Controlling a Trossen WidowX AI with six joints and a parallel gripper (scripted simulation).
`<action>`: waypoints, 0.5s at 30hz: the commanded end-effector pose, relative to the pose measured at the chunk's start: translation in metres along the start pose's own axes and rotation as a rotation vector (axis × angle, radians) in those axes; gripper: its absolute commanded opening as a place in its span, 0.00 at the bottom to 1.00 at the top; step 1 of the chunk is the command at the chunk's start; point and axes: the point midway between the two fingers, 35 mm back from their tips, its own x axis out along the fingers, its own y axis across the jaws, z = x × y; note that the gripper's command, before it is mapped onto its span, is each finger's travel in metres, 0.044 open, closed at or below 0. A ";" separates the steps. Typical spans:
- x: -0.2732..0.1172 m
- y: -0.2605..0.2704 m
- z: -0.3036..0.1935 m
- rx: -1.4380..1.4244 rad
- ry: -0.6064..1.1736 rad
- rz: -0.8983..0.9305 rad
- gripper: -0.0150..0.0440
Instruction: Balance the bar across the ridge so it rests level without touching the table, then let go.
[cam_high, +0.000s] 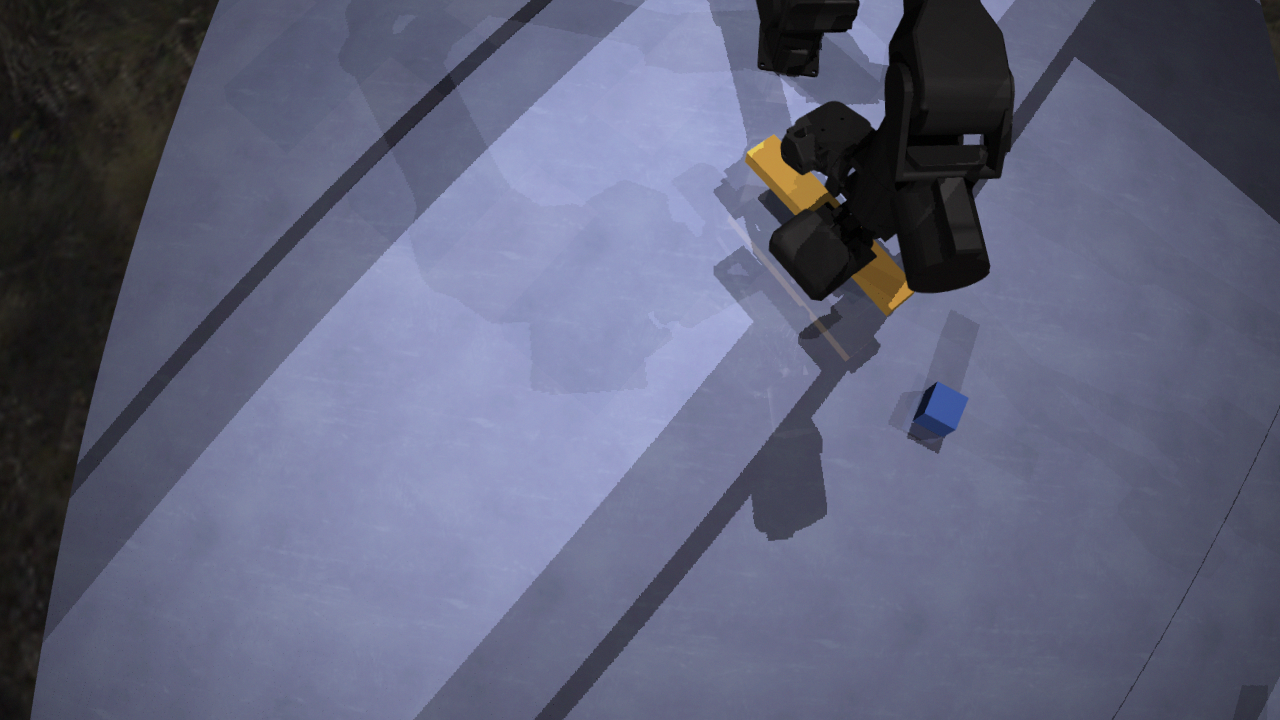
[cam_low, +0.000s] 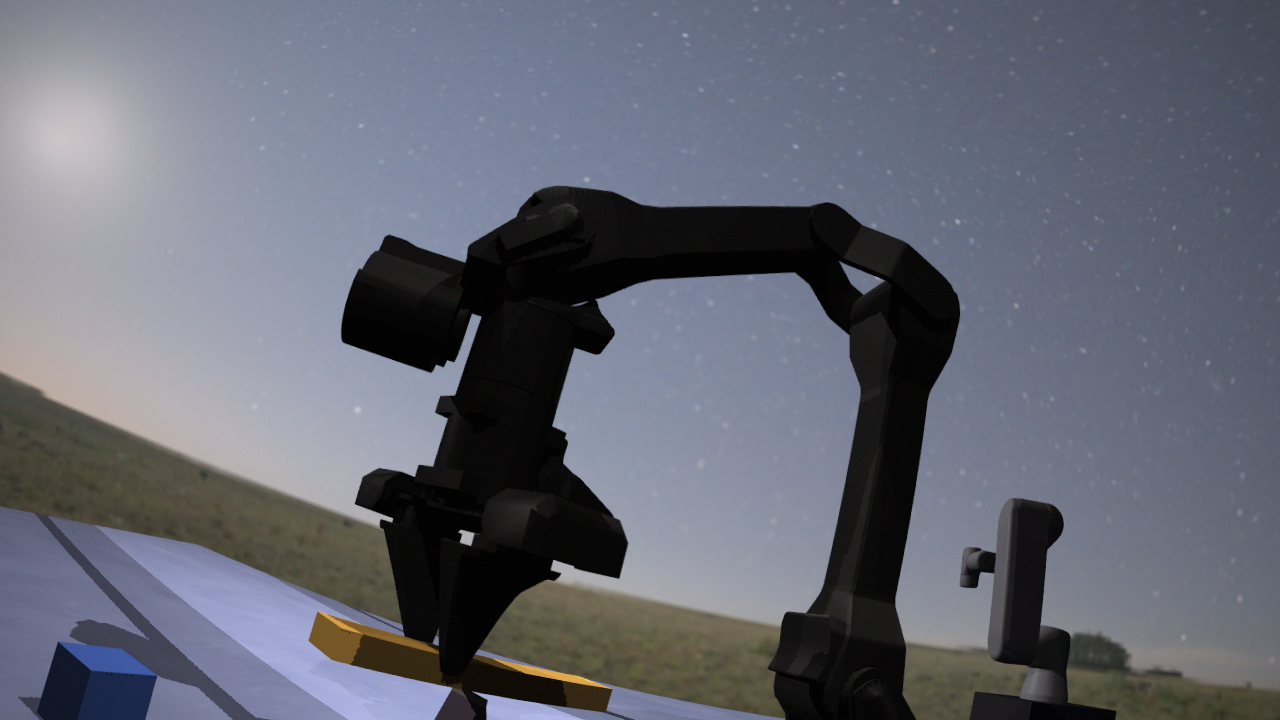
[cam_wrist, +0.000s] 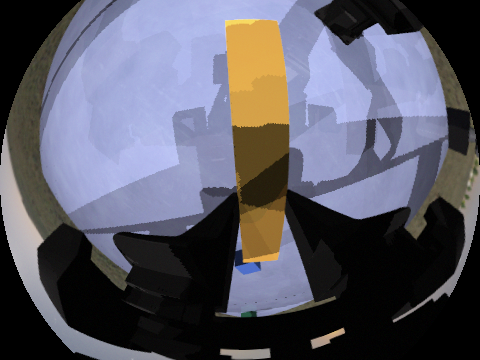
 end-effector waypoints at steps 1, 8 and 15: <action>0.001 0.000 0.000 -0.003 0.002 -0.003 0.25; 0.001 0.000 0.000 -0.003 0.002 -0.003 0.25; 0.002 0.000 0.000 -0.003 0.002 -0.003 0.25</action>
